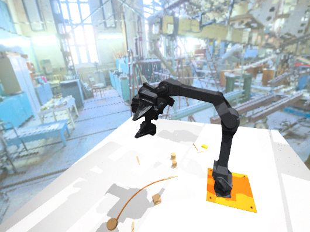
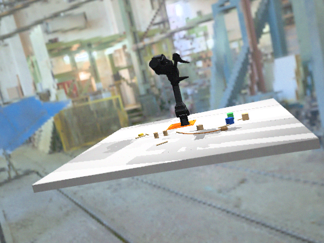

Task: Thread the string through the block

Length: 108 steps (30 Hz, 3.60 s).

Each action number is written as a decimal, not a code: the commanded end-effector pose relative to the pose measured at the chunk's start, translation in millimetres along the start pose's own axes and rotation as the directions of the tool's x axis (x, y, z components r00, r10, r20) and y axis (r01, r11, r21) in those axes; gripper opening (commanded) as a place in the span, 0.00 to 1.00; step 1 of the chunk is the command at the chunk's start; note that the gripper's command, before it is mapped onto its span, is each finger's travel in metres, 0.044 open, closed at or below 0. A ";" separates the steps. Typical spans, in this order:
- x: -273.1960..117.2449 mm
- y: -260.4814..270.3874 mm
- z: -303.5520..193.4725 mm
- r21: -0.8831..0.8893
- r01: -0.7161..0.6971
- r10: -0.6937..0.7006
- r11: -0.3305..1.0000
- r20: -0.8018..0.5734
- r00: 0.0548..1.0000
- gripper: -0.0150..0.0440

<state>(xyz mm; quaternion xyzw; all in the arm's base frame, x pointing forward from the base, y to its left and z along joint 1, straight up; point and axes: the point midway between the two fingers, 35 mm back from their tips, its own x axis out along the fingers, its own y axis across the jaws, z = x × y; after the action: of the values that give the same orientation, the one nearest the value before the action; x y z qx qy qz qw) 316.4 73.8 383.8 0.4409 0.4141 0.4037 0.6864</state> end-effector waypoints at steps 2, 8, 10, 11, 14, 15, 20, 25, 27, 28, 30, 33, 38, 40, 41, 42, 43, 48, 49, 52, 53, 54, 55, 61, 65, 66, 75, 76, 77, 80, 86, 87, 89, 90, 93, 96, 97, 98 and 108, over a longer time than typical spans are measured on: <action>0.0 0.0 0.0 0.000 0.000 0.000 1.000 0.000 1.000 1.00; 37.7 -63.8 -13.7 -0.338 0.205 -0.250 0.919 -0.096 0.963 1.00; 51.3 -91.7 -23.4 -0.496 0.249 -0.361 0.832 -0.143 0.922 1.00; 57.3 -105.3 -28.9 -0.573 0.255 -0.415 0.779 -0.165 0.895 1.00; 71.9 -146.4 -48.0 -0.788 0.198 -0.576 0.584 -0.230 0.785 1.00; 75.5 -160.0 -55.1 -0.847 0.150 -0.628 0.510 -0.248 0.738 1.00; 82.4 -208.7 -83.2 -0.958 -0.163 -0.808 0.234 -0.285 0.516 1.00; 79.5 -246.8 -107.4 -0.824 -0.563 -0.930 0.062 -0.252 0.266 1.00; 78.5 -251.2 -110.2 -0.786 -0.616 -0.942 0.051 -0.242 0.231 1.00; 78.5 -251.3 -110.3 -0.786 -0.617 -0.943 0.050 -0.242 0.231 1.00; 78.5 -251.3 -110.3 -0.786 -0.617 -0.943 0.050 -0.242 0.231 1.00; 78.5 -251.3 -110.3 -0.786 -0.617 -0.943 0.050 -0.242 0.231 1.00; 78.5 -251.3 -110.3 -0.786 -0.617 -0.943 0.050 -0.242 0.231 1.00; 78.5 -251.3 -110.3 -0.786 -0.617 -0.943 0.050 -0.242 0.231 1.00; 78.5 -251.3 -110.3 -0.786 -0.617 -0.943 0.050 -0.242 0.231 1.00; 78.5 -251.3 -110.3 -0.786 -0.617 -0.943 0.050 -0.242 0.231 1.00; 78.5 -251.3 -110.3 -0.786 -0.617 -0.943 0.050 -0.242 0.231 1.00; 79.0 -250.4 -110.6 -0.789 -0.612 -0.940 0.052 -0.246 0.237 0.87; 79.0 -250.4 -110.6 -0.789 -0.612 -0.940 0.052 -0.246 0.237 0.82; 79.0 -250.4 -110.6 -0.789 -0.612 -0.940 0.052 -0.246 0.237 0.69; 79.0 -250.4 -110.6 -0.789 -0.612 -0.940 0.052 -0.246 0.237 0.66; 79.0 -250.4 -110.6 -0.789 -0.612 -0.940 0.052 -0.246 0.237 0.66; 79.0 -250.4 -110.6 -0.789 -0.612 -0.940 0.052 -0.246 0.237 0.66; 79.0 -250.4 -110.6 -0.789 -0.612 -0.940 0.052 -0.246 0.237 0.66; 79.0 -250.4 -110.6 -0.789 -0.612 -0.940 0.052 -0.246 0.237 0.53; 79.0 -250.4 -110.6 -0.789 -0.612 -0.940 0.052 -0.246 0.237 0.48; 79.0 -250.4 -110.6 -0.789 -0.612 -0.940 0.052 -0.246 0.237 0.25; 79.0 -250.4 -110.6 -0.789 -0.612 -0.940 0.052 -0.246 0.237 0.25; 79.0 -250.4 -110.6 -0.789 -0.612 -0.940 0.052 -0.246 0.237 0.25; 79.0 -250.4 -110.6 -0.789 -0.612 -0.940 0.052 -0.246 0.237 0.25; 79.0 -250.4 -110.6 -0.789 -0.612 -0.940 0.052 -0.246 0.237 0.25; 79.0 -250.4 -110.6 -0.789 -0.612 -0.940 0.052 -0.246 0.237 0.25; 79.0 -250.4 -110.6 -0.789 -0.612 -0.940 0.052 -0.245 0.237 0.30; 79.0 -250.4 -110.6 -0.789 -0.612 -0.940 0.052 -0.245 0.237 0.34; 79.0 -250.4 -110.6 -0.789 -0.612 -0.940 0.052 -0.245 0.237 0.48; 79.0 -250.4 -110.6 -0.789 -0.612 -0.940 0.052 -0.245 0.237 0.61; 79.0 -250.4 -110.6 -0.789 -0.612 -0.940 0.052 -0.245 0.237 0.65; 79.0 -250.4 -110.6 -0.789 -0.612 -0.940 0.052 -0.245 0.237 0.66; 79.0 -250.4 -110.6 -0.789 -0.612 -0.940 0.052 -0.245 0.237 0.26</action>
<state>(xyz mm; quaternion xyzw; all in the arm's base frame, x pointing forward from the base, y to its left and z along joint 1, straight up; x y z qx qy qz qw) 287.6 105.0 102.1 -0.5827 0.3971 0.5724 0.4184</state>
